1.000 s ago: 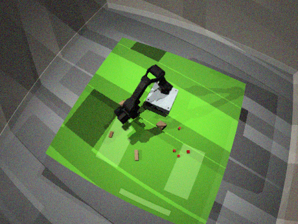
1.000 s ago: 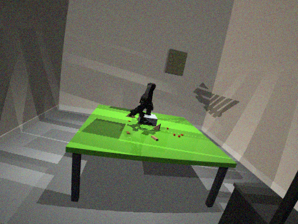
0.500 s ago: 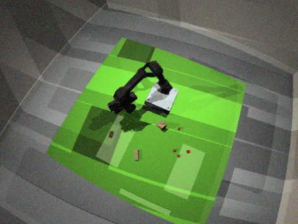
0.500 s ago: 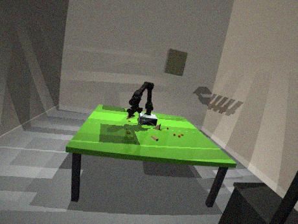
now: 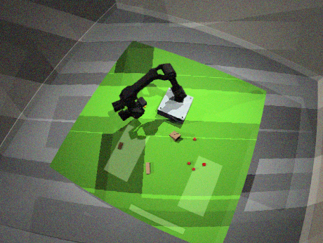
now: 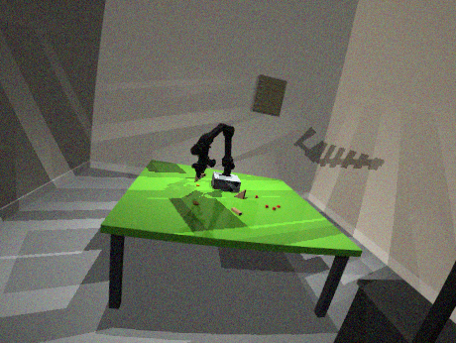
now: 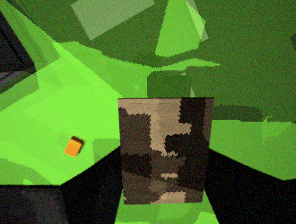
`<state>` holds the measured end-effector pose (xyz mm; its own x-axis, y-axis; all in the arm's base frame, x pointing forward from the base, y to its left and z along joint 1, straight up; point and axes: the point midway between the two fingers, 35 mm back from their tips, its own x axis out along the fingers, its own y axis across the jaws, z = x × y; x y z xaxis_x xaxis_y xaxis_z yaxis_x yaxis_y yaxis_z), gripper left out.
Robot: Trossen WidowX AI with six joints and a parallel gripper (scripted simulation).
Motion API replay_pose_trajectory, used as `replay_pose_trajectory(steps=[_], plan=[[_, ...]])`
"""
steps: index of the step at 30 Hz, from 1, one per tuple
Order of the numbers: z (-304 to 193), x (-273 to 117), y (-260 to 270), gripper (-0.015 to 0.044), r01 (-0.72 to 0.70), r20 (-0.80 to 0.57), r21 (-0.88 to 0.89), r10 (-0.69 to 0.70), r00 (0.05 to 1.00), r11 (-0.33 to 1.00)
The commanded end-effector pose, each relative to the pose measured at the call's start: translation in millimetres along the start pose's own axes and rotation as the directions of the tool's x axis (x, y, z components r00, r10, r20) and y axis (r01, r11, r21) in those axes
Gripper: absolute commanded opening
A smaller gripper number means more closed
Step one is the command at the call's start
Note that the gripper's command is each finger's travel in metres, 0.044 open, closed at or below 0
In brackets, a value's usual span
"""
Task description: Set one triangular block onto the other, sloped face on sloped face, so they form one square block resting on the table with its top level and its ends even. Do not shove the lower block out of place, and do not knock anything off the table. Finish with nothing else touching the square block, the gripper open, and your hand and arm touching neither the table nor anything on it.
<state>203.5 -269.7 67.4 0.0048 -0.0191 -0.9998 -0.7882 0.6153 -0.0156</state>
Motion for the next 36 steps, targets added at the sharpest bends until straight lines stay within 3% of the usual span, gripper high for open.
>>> replay_pose_trajectory(steps=[1, 36], plan=[[10.7, -7.2, 0.7, 0.0, 0.014, 0.007, -0.002, -0.014, 1.0, 1.0], [151.7, -48.7, 74.7, 0.0, 0.014, 0.026, 0.004, -0.014, 1.0, 1.0]])
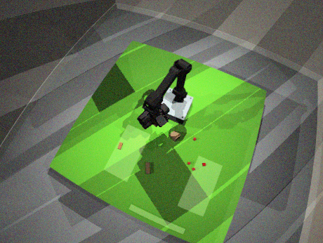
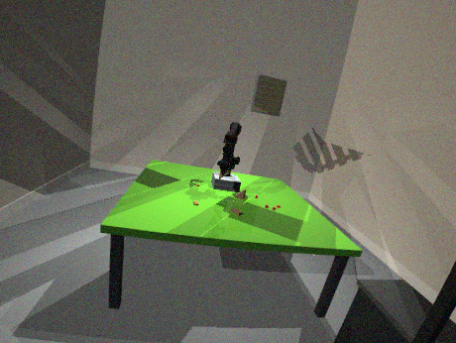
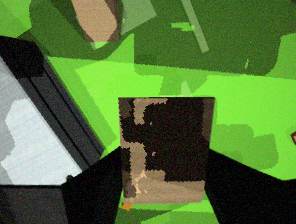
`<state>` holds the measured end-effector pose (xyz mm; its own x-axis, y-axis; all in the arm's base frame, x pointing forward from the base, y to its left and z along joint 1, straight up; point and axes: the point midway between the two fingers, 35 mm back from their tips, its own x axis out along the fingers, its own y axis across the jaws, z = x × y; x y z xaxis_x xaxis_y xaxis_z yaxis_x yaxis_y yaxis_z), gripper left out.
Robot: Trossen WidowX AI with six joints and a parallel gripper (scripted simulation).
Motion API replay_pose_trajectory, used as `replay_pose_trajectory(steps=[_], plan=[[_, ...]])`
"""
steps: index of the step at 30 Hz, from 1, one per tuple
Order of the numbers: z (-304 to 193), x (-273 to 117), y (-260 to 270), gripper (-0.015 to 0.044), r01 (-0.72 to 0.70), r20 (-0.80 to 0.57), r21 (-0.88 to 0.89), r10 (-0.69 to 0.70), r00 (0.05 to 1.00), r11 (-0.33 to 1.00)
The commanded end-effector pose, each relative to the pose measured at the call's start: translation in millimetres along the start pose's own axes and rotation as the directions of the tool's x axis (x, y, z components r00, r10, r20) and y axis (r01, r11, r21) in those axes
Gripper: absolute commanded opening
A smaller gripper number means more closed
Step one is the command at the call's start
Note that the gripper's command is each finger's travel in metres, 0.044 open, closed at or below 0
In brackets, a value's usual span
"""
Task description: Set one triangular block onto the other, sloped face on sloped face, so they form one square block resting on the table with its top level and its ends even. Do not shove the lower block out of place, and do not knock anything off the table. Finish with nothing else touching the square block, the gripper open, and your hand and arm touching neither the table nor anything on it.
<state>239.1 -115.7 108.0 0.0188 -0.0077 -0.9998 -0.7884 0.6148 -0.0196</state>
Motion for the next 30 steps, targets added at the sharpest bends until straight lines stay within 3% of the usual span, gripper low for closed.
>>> replay_pose_trajectory(steps=[1, 19, 30], plan=[[12.0, -6.0, 11.7, 0.0, 0.01, 0.01, 0.005, -0.01, 1.0, 1.0], [53.3, -15.2, 69.9, 0.0, -0.001, 0.006, -0.002, 0.001, 1.0, 1.0], [75.5, 28.8, 66.2, 0.0, -0.001, 0.008, -0.002, 0.001, 1.0, 1.0]])
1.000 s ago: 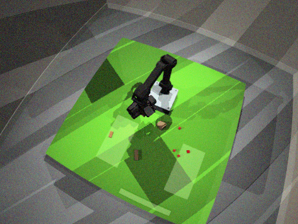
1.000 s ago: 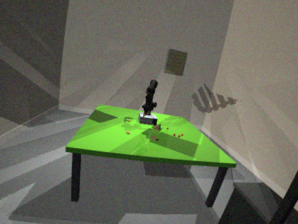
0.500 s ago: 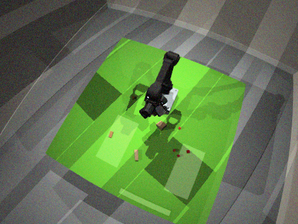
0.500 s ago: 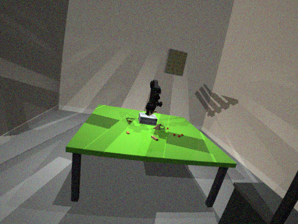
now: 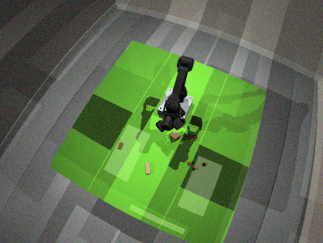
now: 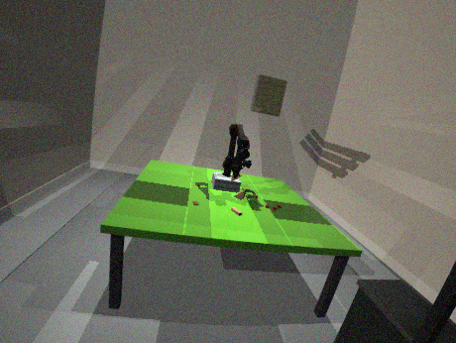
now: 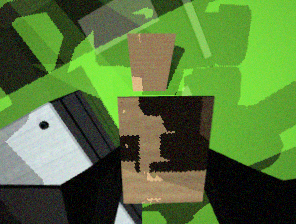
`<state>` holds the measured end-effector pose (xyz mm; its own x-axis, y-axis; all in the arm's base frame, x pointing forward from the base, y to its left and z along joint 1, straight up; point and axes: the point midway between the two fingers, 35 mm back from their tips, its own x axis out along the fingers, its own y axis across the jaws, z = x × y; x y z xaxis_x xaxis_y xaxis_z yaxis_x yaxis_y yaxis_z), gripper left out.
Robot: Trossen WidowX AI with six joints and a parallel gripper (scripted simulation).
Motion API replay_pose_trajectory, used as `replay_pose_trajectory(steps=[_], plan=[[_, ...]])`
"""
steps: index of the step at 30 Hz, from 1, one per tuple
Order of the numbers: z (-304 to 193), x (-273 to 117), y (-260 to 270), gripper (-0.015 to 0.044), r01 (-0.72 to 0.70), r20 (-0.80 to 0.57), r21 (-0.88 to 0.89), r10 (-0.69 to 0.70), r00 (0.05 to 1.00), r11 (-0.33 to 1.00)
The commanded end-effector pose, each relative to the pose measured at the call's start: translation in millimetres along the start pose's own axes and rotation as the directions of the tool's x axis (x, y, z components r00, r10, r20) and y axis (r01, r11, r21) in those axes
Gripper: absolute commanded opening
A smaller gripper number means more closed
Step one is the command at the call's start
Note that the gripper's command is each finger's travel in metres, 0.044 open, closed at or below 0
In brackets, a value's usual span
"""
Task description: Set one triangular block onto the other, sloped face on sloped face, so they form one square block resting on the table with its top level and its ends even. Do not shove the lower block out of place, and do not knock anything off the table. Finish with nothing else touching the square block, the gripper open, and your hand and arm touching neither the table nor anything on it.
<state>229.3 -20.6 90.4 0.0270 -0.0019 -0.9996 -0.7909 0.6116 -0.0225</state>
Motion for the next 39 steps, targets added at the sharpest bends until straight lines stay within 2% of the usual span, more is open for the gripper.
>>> replay_pose_trajectory(steps=[1, 20, 39], plan=[[9.2, 16.2, -0.6, 0.0, -0.004, -0.001, 0.002, 0.004, 1.0, 1.0], [33.9, 68.6, 2.3, 0.0, -0.004, 0.001, 0.002, 0.004, 1.0, 1.0], [33.0, 68.7, 2.7, 0.0, -0.003, 0.002, 0.004, 0.003, 1.0, 1.0]])
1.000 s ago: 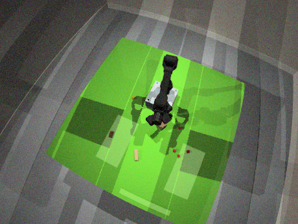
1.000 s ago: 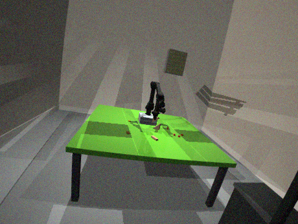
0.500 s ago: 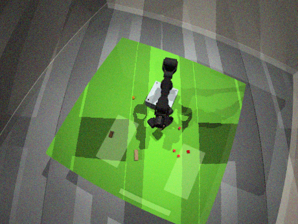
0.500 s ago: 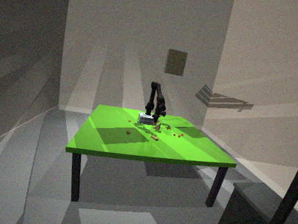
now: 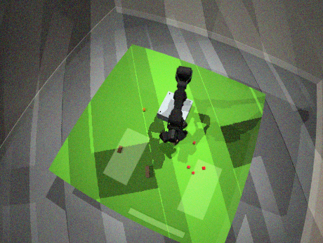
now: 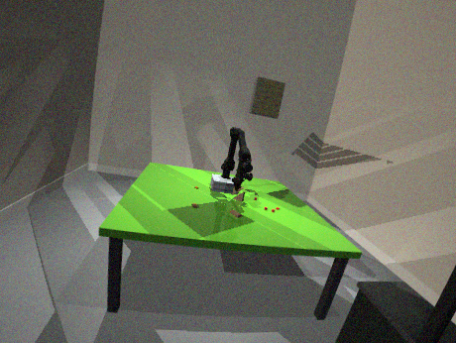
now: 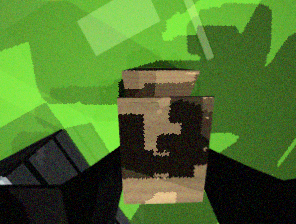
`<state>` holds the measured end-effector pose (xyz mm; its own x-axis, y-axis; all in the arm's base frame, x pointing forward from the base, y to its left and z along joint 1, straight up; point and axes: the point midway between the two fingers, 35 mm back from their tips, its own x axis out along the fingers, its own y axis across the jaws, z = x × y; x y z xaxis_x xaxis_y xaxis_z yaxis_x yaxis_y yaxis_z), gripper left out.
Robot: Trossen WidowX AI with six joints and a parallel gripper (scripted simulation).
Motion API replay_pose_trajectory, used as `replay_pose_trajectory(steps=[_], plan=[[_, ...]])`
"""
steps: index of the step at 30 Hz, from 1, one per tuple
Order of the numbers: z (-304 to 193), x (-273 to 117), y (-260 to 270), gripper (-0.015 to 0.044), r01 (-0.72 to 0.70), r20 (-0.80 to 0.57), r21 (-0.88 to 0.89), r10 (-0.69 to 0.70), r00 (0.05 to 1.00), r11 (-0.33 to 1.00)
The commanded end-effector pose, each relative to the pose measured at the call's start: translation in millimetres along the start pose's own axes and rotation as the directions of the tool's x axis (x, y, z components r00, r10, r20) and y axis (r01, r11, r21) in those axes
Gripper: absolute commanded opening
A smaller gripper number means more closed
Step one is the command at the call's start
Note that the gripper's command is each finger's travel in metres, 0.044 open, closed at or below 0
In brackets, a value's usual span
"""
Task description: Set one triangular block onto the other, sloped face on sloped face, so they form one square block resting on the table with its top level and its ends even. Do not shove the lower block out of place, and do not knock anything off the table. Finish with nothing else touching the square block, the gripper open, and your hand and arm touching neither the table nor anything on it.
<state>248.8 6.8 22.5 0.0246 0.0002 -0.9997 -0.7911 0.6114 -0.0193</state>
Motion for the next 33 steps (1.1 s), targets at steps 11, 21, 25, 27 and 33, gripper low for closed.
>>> replay_pose_trajectory(steps=[11, 21, 25, 27, 33], plan=[[2.0, 3.6, -0.3, 0.0, 0.0, 0.002, 0.005, 0.0, 1.0, 1.0], [4.5, 9.7, -0.1, 0.0, 0.0, 0.003, 0.006, 0.0, 1.0, 1.0], [5.4, 12.2, 0.1, 0.0, 0.0, 0.003, 0.006, 0.0, 1.0, 1.0], [5.9, 13.4, 0.1, 0.0, 0.0, 0.003, 0.006, 0.0, 1.0, 1.0], [7.2, 17.1, 0.4, 0.0, 0.0, 0.003, 0.006, 0.0, 1.0, 1.0]])
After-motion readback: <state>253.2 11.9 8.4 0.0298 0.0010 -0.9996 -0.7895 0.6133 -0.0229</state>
